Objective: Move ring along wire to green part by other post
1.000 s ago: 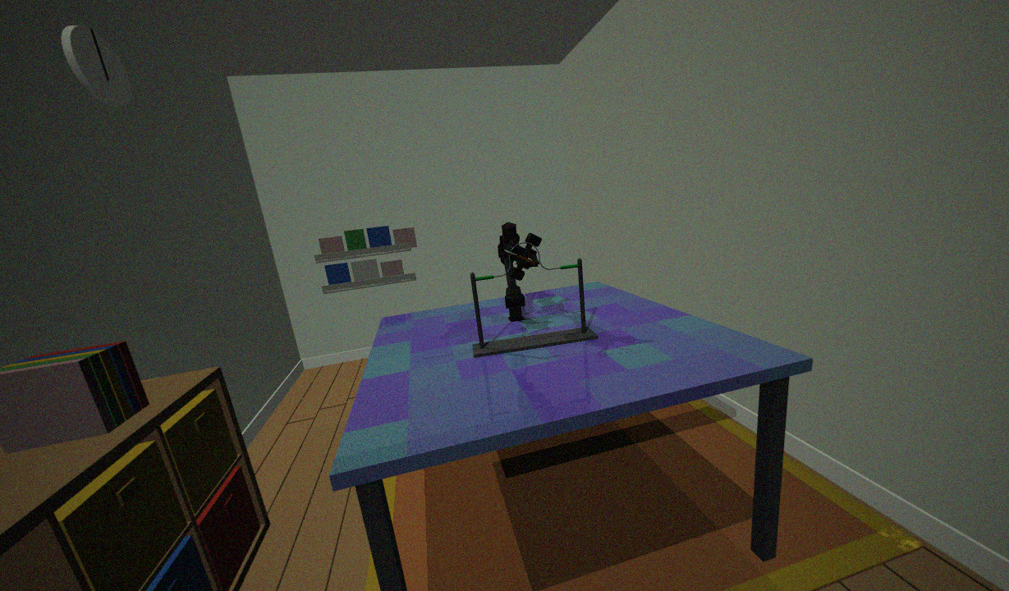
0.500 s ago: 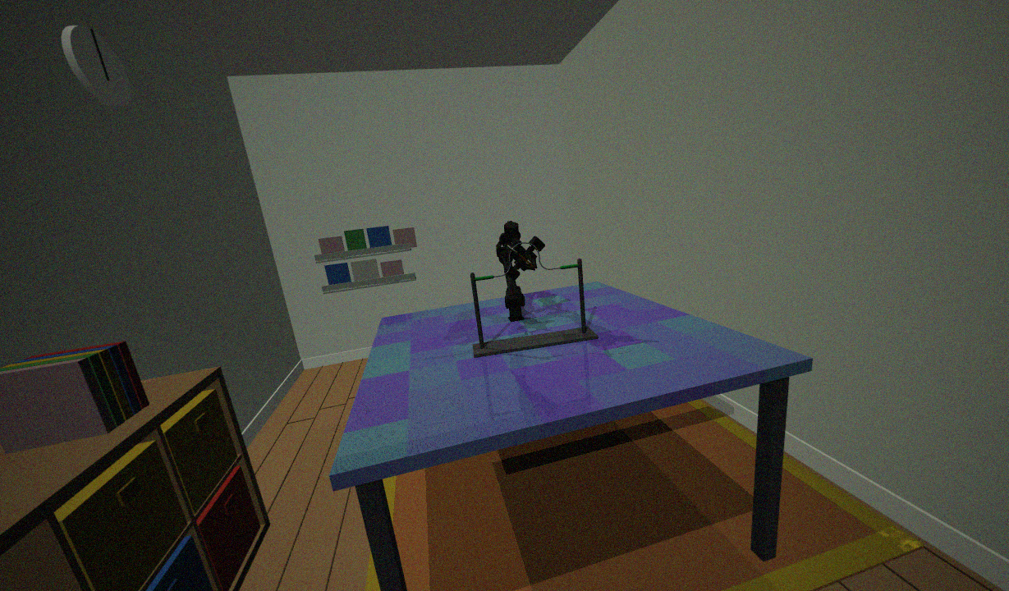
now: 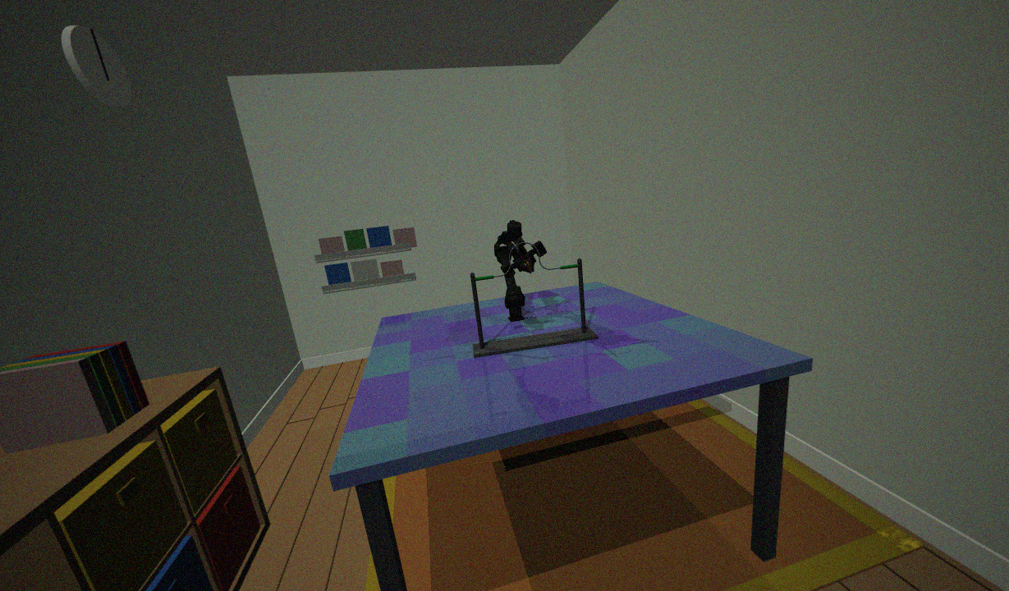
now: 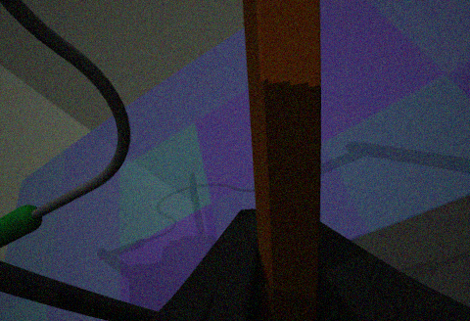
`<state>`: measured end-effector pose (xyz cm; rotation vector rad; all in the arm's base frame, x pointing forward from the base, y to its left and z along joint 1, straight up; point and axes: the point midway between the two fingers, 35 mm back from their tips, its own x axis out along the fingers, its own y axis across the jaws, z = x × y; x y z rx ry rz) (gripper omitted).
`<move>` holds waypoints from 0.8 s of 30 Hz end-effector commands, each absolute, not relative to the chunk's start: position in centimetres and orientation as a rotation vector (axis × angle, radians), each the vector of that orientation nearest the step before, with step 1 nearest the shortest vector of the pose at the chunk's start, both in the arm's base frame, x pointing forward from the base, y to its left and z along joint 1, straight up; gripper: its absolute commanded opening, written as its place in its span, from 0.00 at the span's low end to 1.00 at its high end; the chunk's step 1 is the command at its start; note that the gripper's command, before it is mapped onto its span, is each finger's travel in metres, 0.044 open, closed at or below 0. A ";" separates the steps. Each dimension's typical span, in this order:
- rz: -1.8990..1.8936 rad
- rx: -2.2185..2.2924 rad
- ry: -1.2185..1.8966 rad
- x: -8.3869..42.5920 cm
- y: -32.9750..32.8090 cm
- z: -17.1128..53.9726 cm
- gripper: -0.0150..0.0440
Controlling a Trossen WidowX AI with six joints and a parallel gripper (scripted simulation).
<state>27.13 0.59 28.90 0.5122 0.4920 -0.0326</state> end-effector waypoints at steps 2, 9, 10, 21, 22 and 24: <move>-0.053 0.430 0.492 27.1 0.3 29.0 0.00; -0.093 0.305 0.499 27.0 -0.2 28.8 0.00; -0.099 0.287 0.500 27.0 -0.3 28.8 0.00; -0.160 0.091 0.507 26.9 -1.2 28.6 0.00; -0.166 0.073 0.507 26.9 -1.3 28.6 0.00; -0.177 0.037 0.507 26.9 -1.5 28.6 0.00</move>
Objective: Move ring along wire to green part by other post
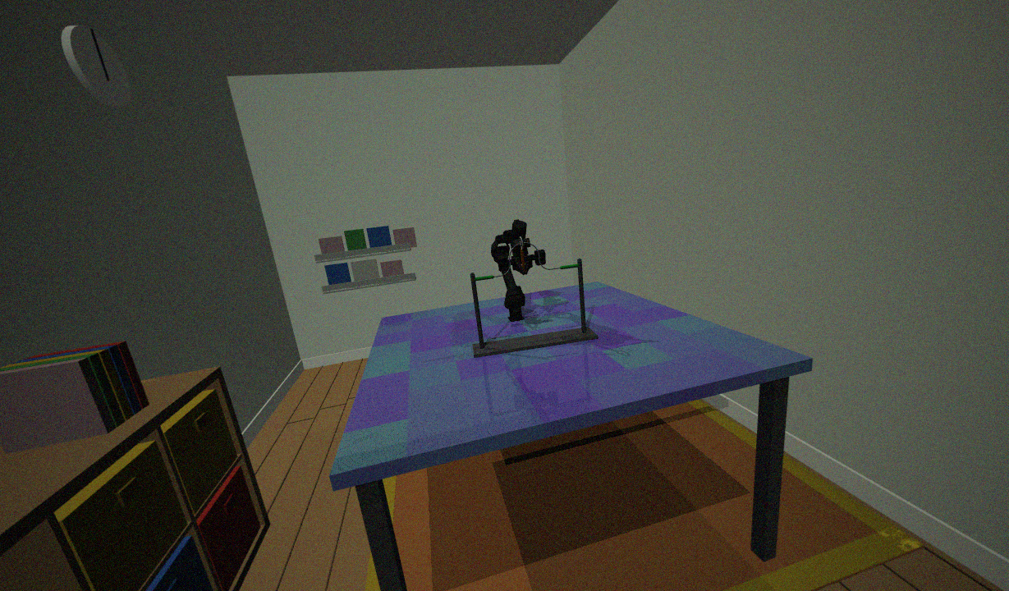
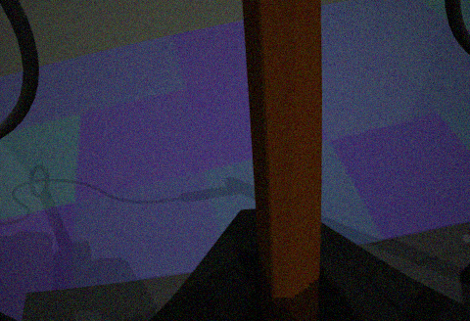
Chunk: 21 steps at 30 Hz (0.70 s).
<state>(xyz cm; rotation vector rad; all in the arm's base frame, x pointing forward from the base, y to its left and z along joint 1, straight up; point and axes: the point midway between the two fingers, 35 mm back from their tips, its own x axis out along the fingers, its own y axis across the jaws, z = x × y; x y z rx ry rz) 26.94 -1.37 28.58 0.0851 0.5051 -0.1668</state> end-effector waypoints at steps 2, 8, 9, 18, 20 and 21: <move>-0.188 0.002 0.508 26.9 -1.7 28.6 0.00; -0.221 -0.106 0.508 26.8 -2.2 28.6 0.00; -0.226 -0.124 0.508 26.8 -2.3 28.6 0.00; -0.275 -0.286 0.505 26.7 -3.0 28.7 0.00; -0.285 -0.322 0.504 26.7 -3.2 28.8 0.00; -0.291 -0.340 0.504 26.7 -3.3 28.8 0.00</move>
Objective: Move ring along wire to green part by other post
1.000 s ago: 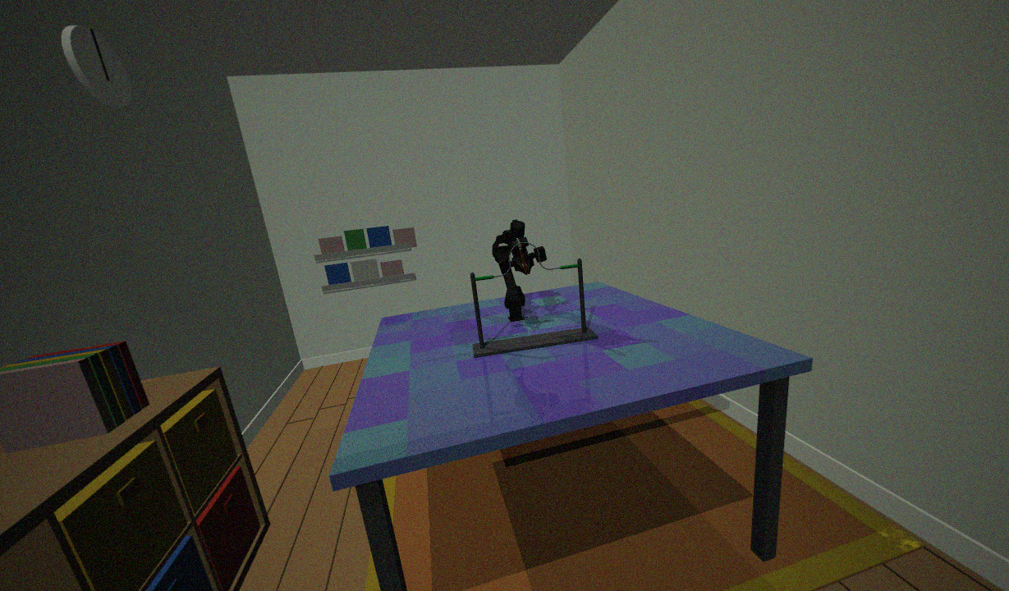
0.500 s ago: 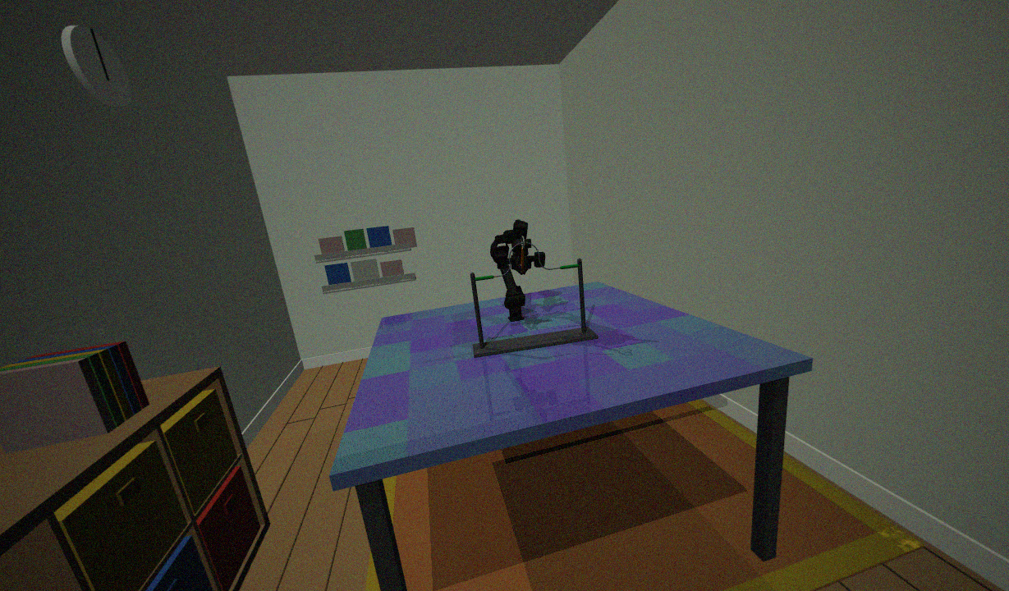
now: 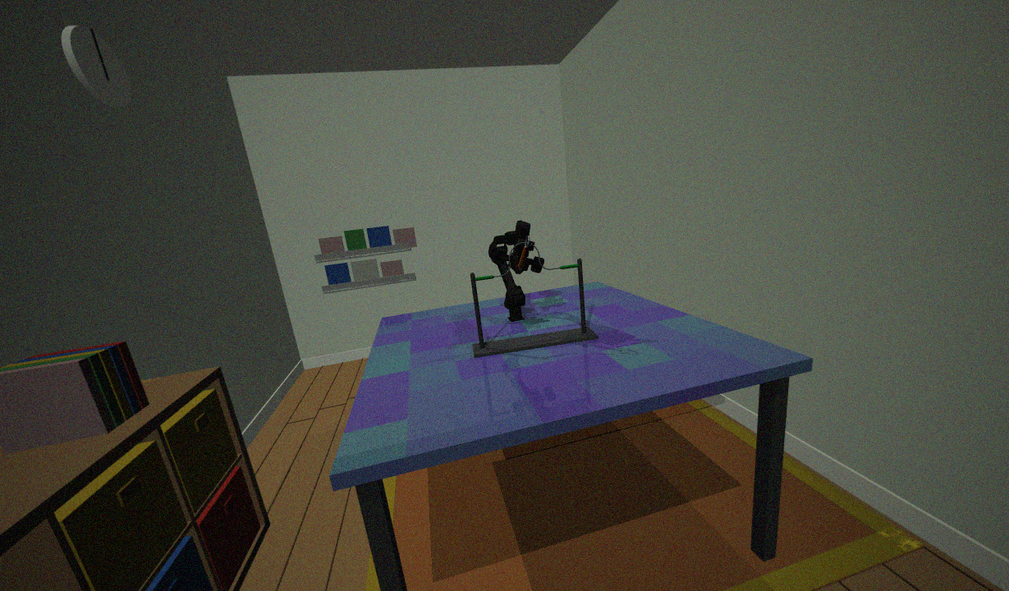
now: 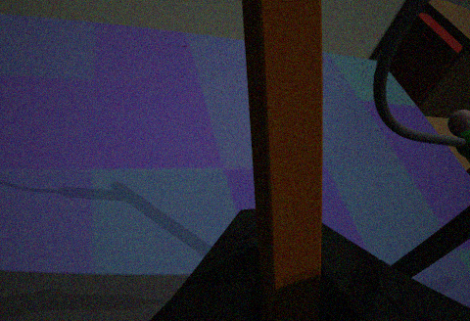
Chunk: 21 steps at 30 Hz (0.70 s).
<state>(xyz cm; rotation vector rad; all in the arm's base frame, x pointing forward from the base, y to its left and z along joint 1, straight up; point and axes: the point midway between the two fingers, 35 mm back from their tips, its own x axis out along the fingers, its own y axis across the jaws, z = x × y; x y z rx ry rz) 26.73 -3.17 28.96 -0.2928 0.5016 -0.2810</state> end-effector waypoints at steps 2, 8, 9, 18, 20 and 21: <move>-0.301 -0.376 0.502 26.7 -3.5 28.9 0.00; -0.332 -0.485 0.498 26.6 -3.9 29.1 0.00; -0.337 -0.503 0.497 26.6 -4.0 29.1 0.00; -0.383 -0.666 0.487 26.6 -4.7 29.5 0.00; -0.393 -0.702 0.484 26.5 -4.8 29.6 0.00; -0.398 -0.720 0.483 26.5 -4.9 29.7 0.00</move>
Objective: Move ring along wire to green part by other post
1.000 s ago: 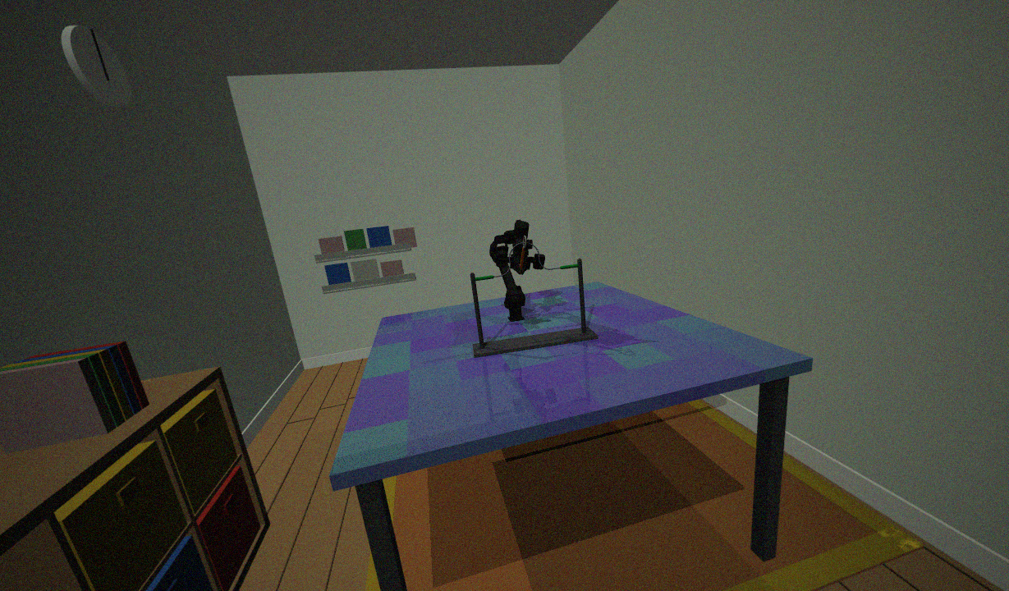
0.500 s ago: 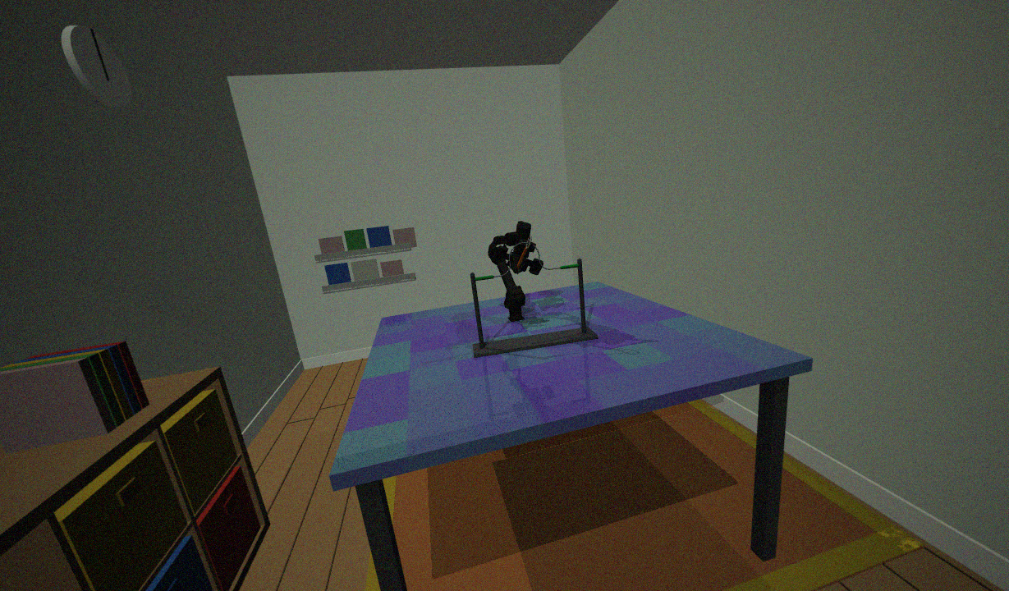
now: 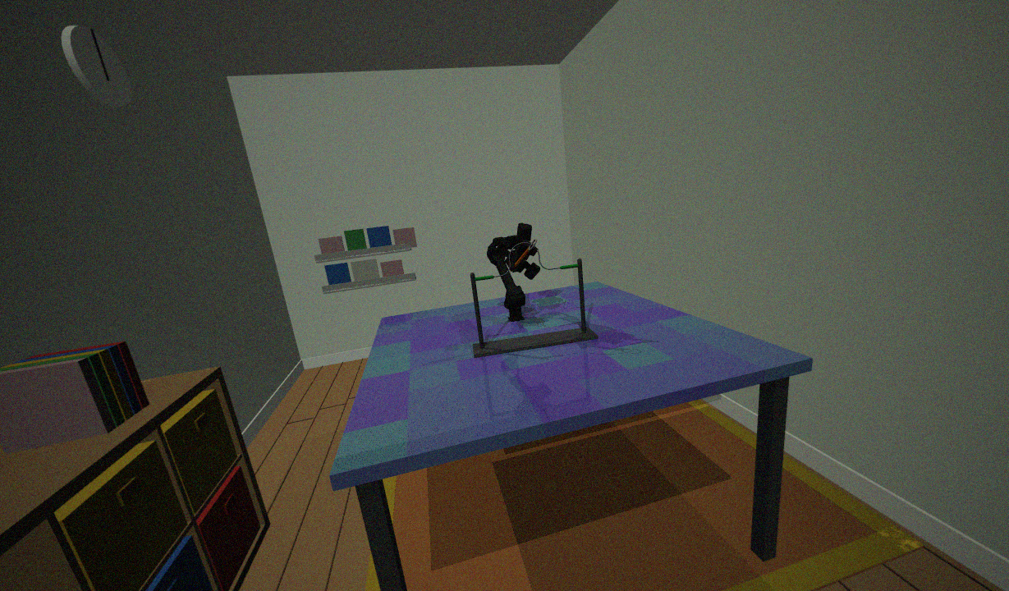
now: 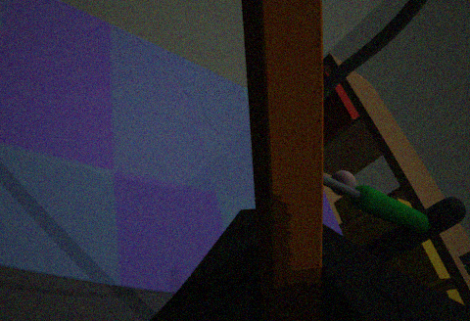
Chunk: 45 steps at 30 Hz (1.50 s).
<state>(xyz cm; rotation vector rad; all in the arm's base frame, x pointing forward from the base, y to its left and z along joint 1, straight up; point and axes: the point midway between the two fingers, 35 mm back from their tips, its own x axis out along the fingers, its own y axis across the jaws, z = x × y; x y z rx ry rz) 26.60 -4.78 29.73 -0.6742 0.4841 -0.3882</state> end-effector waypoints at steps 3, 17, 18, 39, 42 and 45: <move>-0.413 -0.775 0.478 26.5 -5.1 29.9 0.00; -0.479 -1.029 0.453 26.4 -5.8 30.8 0.00; -0.484 -1.047 0.451 26.4 -5.9 30.9 0.00; -0.564 -1.391 0.407 26.3 -6.5 32.3 0.00; -0.572 -1.425 0.403 26.3 -6.5 32.3 0.00; -0.577 -1.449 0.399 26.3 -6.5 32.3 0.00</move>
